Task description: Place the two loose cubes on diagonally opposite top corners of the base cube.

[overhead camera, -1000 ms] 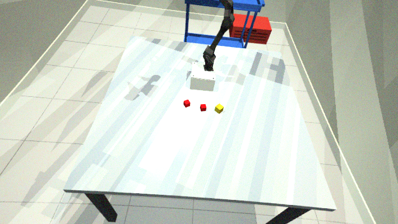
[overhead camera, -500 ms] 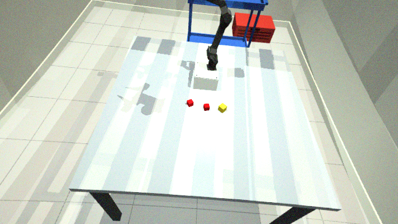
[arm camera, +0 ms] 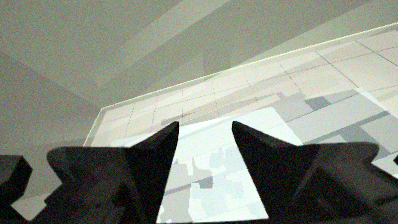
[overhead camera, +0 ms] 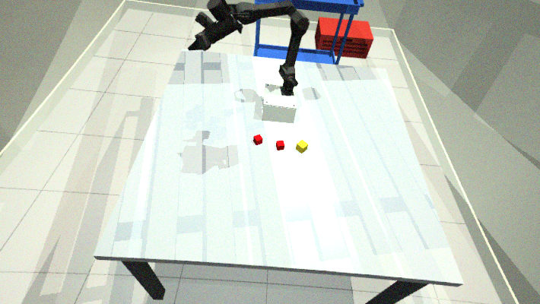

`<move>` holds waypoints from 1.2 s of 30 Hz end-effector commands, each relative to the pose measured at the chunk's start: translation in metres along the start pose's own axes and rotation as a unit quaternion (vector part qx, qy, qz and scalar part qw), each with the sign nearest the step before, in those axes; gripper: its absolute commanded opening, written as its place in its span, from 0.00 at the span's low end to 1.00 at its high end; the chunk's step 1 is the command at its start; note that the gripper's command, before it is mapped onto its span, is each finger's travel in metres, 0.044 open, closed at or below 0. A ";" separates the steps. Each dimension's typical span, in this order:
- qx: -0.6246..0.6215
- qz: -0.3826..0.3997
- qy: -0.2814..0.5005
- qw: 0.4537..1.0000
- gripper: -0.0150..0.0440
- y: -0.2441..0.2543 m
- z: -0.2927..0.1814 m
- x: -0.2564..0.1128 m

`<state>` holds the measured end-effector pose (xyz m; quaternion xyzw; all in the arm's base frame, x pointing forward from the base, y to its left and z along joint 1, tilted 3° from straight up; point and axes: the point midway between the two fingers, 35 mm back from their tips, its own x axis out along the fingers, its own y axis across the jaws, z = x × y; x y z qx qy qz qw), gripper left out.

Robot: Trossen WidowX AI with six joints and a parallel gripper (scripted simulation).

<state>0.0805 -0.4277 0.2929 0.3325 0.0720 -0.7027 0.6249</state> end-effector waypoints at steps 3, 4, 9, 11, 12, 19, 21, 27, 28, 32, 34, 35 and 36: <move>-0.056 0.020 0.110 0.992 0.70 0.029 -0.081 0.013; -0.067 0.023 0.130 0.989 0.70 0.033 -0.096 0.013; -0.126 0.033 0.224 0.966 0.70 0.050 -0.171 0.008; -0.150 0.036 0.260 0.953 0.70 0.053 -0.200 0.003; -0.162 0.036 0.278 0.946 0.70 0.055 -0.214 0.000; -0.248 0.030 0.392 0.885 0.70 0.050 -0.307 -0.032; -0.273 0.025 0.421 0.865 0.70 0.045 -0.331 -0.043; -0.330 0.007 0.482 0.811 0.70 0.026 -0.380 -0.072; -0.333 0.006 0.485 0.808 0.70 0.025 -0.383 -0.074; -0.334 0.006 0.486 0.807 0.70 0.023 -0.390 -0.070; -0.334 0.006 0.486 0.807 0.70 0.016 -0.409 -0.057; -0.334 0.006 0.486 0.807 0.70 0.012 -0.419 -0.051; -0.334 0.006 0.486 0.807 0.70 0.008 -0.427 -0.046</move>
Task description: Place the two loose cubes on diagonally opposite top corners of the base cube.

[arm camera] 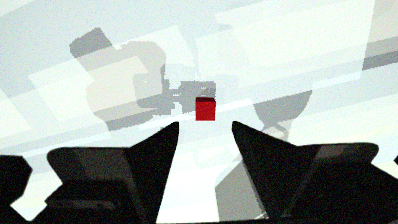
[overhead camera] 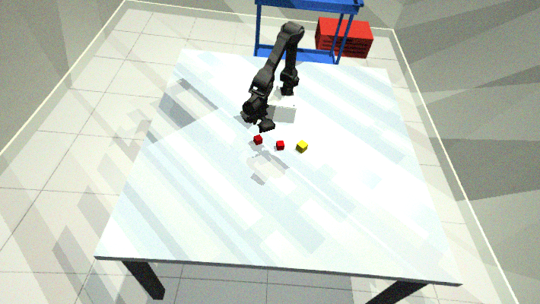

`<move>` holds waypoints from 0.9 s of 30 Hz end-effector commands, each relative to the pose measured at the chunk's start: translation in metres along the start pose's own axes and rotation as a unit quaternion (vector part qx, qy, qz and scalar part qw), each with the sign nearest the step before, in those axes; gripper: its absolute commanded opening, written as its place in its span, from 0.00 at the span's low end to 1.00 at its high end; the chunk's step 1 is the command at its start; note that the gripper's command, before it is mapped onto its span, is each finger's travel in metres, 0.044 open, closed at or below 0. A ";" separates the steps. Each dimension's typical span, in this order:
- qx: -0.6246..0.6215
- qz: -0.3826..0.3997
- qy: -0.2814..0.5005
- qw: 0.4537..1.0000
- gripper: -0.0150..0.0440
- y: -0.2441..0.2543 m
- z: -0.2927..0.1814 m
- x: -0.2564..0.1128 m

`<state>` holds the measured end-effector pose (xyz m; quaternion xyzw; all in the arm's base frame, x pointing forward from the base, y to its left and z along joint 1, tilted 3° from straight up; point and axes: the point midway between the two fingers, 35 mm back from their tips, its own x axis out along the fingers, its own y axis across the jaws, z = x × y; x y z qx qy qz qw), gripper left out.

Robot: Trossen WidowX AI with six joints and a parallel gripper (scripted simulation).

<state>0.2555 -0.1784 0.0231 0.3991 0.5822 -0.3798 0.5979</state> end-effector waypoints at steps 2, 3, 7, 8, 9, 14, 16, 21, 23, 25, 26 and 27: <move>0.001 -0.008 0.017 1.000 0.70 -0.005 -0.010 0.038; 0.001 -0.008 0.017 1.000 0.70 -0.005 -0.010 0.038; 0.001 -0.008 0.017 1.000 0.70 -0.005 -0.011 0.045; 0.001 -0.008 0.017 1.000 0.70 -0.005 -0.011 0.049; 0.001 -0.008 0.017 1.000 0.70 -0.005 -0.011 0.052; 0.001 -0.008 0.017 1.000 0.70 -0.005 -0.011 0.055; 0.001 -0.008 0.017 1.000 0.70 -0.005 -0.011 0.059; 0.001 -0.008 0.017 1.000 0.70 -0.005 -0.011 0.067; 0.001 -0.008 0.017 1.000 0.70 -0.005 -0.011 0.070; 0.001 -0.008 0.017 1.000 0.70 -0.005 -0.012 0.073; 0.001 -0.008 0.017 1.000 0.70 -0.005 -0.012 0.075; 0.001 -0.008 0.017 1.000 0.70 -0.005 -0.012 0.077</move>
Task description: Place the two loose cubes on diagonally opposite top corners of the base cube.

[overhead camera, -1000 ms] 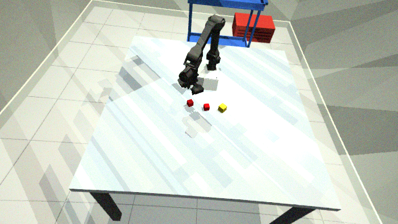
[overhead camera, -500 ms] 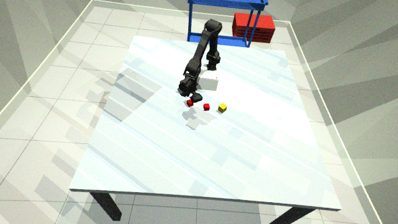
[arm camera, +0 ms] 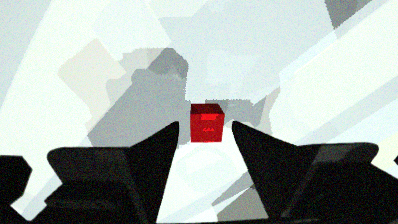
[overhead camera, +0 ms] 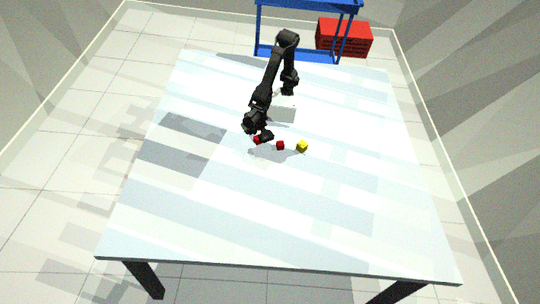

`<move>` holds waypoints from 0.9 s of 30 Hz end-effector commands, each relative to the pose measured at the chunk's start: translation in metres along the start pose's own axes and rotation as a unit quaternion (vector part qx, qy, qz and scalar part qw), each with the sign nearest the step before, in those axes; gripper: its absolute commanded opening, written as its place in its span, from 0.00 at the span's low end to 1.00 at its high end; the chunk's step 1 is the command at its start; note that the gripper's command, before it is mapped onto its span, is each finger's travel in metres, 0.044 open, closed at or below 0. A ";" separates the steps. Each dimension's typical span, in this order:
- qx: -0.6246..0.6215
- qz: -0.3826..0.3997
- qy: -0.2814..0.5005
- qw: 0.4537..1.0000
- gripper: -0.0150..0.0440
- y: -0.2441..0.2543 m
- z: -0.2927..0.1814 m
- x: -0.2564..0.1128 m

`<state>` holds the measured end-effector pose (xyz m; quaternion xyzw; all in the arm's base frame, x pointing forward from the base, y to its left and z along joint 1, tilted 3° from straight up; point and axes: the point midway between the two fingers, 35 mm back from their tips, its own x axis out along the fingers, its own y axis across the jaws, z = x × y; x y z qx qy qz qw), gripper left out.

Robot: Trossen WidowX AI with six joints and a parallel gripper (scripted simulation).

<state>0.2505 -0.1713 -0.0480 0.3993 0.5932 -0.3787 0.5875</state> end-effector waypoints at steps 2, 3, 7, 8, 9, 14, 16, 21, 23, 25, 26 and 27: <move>0.002 0.000 0.004 1.000 0.70 -0.001 -0.003 0.009; 0.002 0.000 0.004 1.000 0.70 -0.001 -0.003 0.011; 0.002 0.000 0.004 1.000 0.70 -0.001 -0.003 0.015; 0.002 0.000 0.004 1.000 0.66 -0.001 -0.003 0.015; 0.002 0.000 0.004 1.000 0.61 -0.001 -0.003 0.015; 0.002 0.000 0.004 1.000 0.43 -0.001 -0.003 0.015; 0.002 0.000 0.004 1.000 0.43 -0.001 -0.003 0.015; 0.002 0.000 0.004 1.000 0.43 0.000 -0.001 0.004; 0.002 0.000 0.004 1.000 0.43 0.000 -0.001 -0.002; 0.002 0.000 0.004 1.000 0.43 0.001 0.000 -0.008; 0.002 0.000 0.004 1.000 0.43 0.001 0.001 -0.011; 0.002 0.000 0.004 1.000 0.43 0.001 0.001 -0.014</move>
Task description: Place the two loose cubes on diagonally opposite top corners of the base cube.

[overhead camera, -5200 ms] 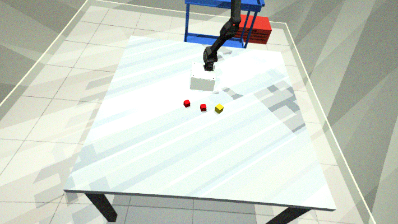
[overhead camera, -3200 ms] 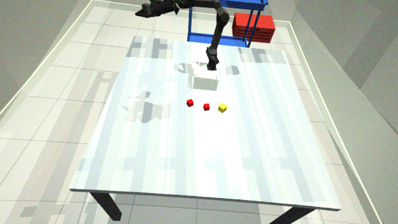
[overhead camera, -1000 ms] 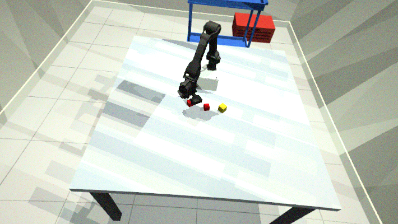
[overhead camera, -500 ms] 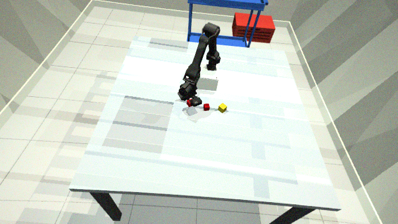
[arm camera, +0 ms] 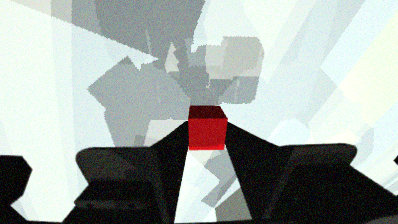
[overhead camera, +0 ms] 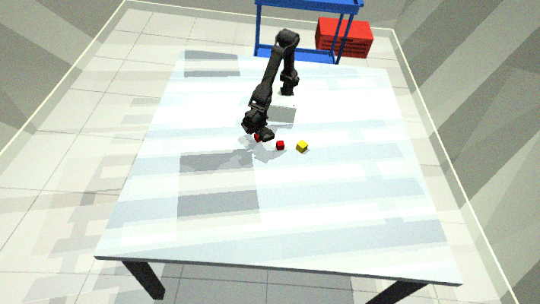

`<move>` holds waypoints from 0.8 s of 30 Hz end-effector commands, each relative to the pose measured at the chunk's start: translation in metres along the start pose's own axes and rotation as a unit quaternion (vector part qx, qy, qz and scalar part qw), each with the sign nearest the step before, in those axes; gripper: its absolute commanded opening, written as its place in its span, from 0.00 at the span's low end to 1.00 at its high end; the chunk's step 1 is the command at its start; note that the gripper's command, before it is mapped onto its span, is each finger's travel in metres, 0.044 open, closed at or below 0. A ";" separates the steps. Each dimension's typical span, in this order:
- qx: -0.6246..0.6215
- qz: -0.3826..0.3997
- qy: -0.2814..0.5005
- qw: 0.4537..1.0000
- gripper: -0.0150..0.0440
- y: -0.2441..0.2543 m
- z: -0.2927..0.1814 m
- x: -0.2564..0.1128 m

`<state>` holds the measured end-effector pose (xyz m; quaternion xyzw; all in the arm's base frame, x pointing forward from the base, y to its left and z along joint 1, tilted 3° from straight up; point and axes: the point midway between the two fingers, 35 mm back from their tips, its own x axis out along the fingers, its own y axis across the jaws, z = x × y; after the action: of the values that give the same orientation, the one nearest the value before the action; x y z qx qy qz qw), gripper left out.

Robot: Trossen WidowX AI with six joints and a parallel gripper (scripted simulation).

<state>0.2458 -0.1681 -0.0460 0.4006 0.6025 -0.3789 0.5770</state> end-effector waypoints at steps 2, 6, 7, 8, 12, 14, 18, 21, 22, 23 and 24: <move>0.000 0.007 -0.008 1.000 0.43 0.004 0.006 -0.018; 0.000 0.007 -0.008 1.000 0.43 0.004 0.006 -0.031; 0.000 0.007 -0.008 1.000 0.43 0.004 0.006 -0.034; 0.000 0.007 -0.008 1.000 0.43 0.004 0.006 -0.037; 0.000 0.007 -0.008 1.000 0.43 0.004 0.006 -0.050; 0.000 0.007 -0.008 1.000 0.43 0.004 0.005 -0.056; 0.000 0.007 -0.008 1.000 0.43 0.003 0.004 -0.069; 0.000 0.007 -0.008 1.000 0.43 0.002 0.003 -0.079; 0.000 0.007 -0.008 1.000 0.43 0.002 0.003 -0.082; 0.000 0.007 -0.008 1.000 0.43 0.001 0.002 -0.086; 0.000 0.007 -0.008 1.000 0.43 0.001 0.002 -0.089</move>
<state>0.2461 -0.1716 0.0302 0.4017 0.6006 -0.3799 0.5776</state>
